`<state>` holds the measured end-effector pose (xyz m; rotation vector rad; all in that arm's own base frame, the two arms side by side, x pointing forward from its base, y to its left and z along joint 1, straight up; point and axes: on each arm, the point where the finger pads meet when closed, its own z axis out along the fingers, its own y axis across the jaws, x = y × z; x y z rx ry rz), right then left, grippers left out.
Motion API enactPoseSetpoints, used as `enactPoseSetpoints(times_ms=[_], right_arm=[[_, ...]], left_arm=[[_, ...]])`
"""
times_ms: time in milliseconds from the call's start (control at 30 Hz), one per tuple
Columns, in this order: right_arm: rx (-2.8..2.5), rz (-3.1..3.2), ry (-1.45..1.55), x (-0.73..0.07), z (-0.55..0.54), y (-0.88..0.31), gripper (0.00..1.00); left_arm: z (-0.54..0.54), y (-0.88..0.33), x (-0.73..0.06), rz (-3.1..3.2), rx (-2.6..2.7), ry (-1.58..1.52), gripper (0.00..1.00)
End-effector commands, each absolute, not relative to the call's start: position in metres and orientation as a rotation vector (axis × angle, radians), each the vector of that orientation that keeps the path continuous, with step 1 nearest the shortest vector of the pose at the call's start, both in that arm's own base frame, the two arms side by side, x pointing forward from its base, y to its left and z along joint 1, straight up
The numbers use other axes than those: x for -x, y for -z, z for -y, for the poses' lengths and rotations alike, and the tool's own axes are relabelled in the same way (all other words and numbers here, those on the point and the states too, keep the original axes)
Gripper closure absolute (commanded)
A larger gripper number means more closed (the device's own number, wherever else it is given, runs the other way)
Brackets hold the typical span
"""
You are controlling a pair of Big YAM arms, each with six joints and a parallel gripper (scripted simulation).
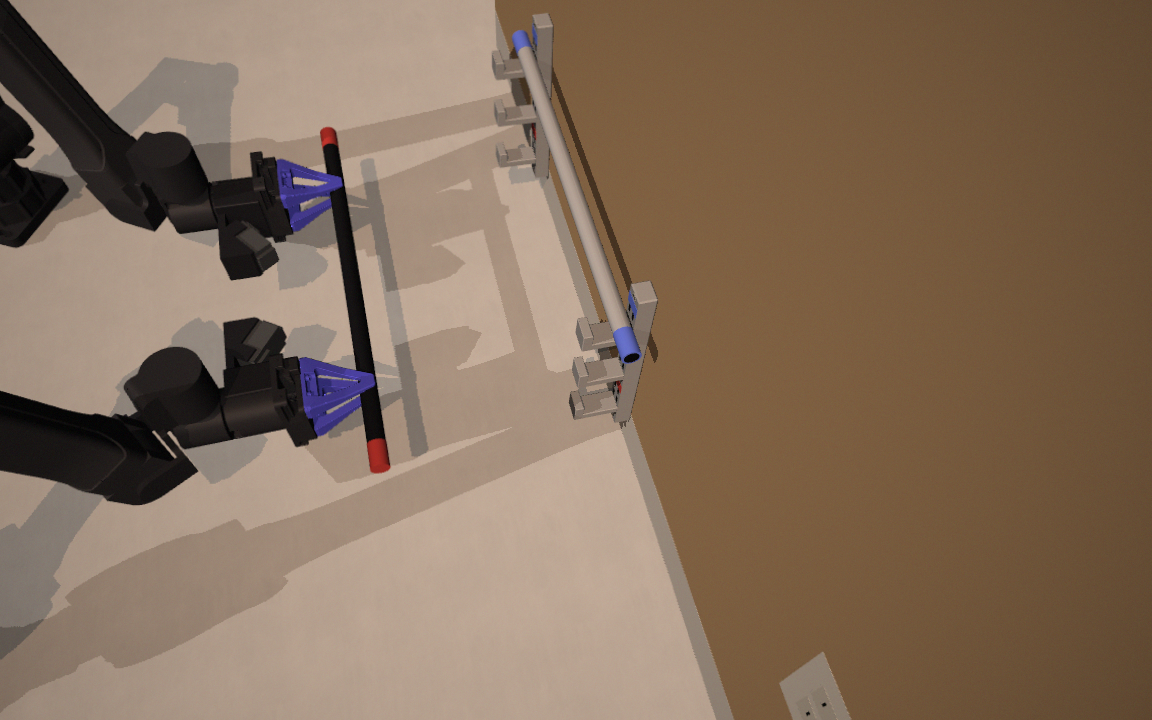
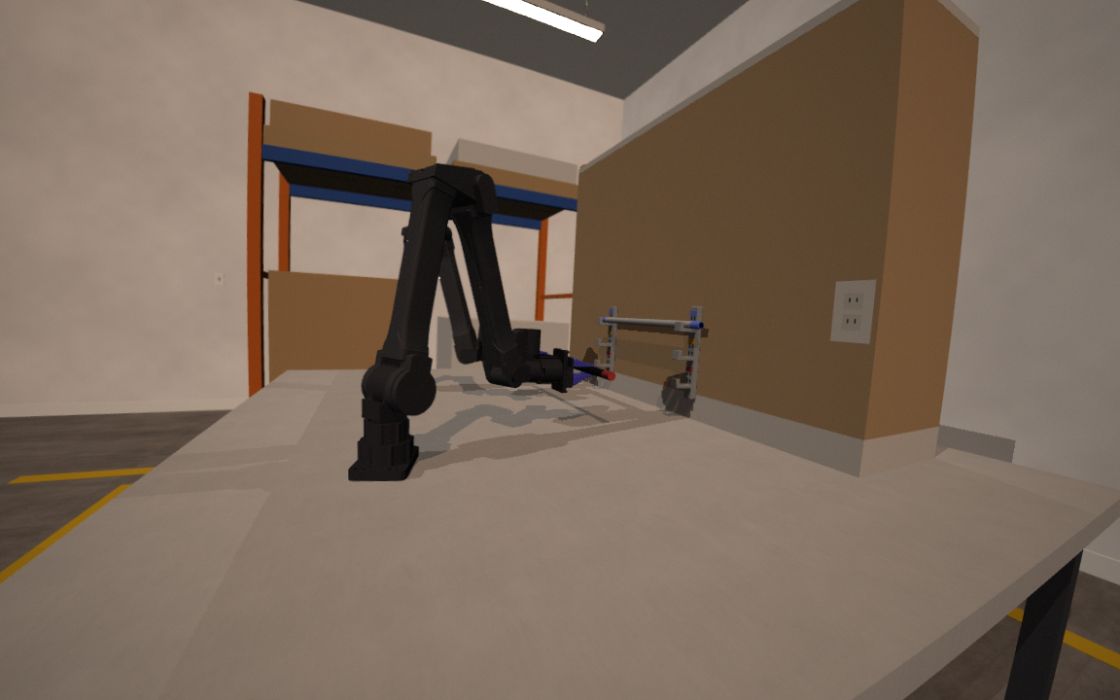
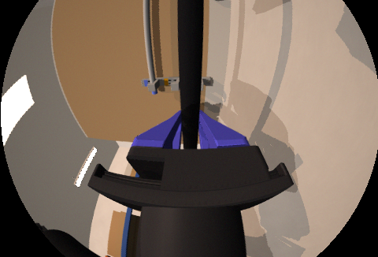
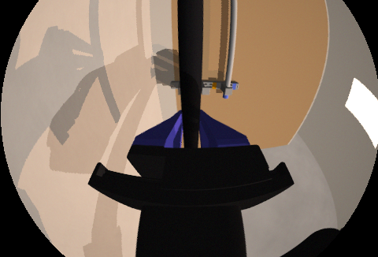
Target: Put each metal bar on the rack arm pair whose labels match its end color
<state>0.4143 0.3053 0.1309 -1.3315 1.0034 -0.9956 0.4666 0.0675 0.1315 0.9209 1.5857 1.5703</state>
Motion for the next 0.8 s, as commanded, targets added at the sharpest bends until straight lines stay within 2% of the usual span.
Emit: enactPoseSetpoints(times_ms=[0,767], right_arm=[[1.254,-0.999,1.004,-0.419,-0.300,-0.151,1.00],[1.254,-0.999,1.004,-0.443,-0.306,-0.151,1.00]], left_arm=[[-0.068,-0.150,-0.470,-1.549,-0.849,-1.587,1.00],[-0.080,-0.150,-0.491,-1.549,-0.849,-1.587,1.00]])
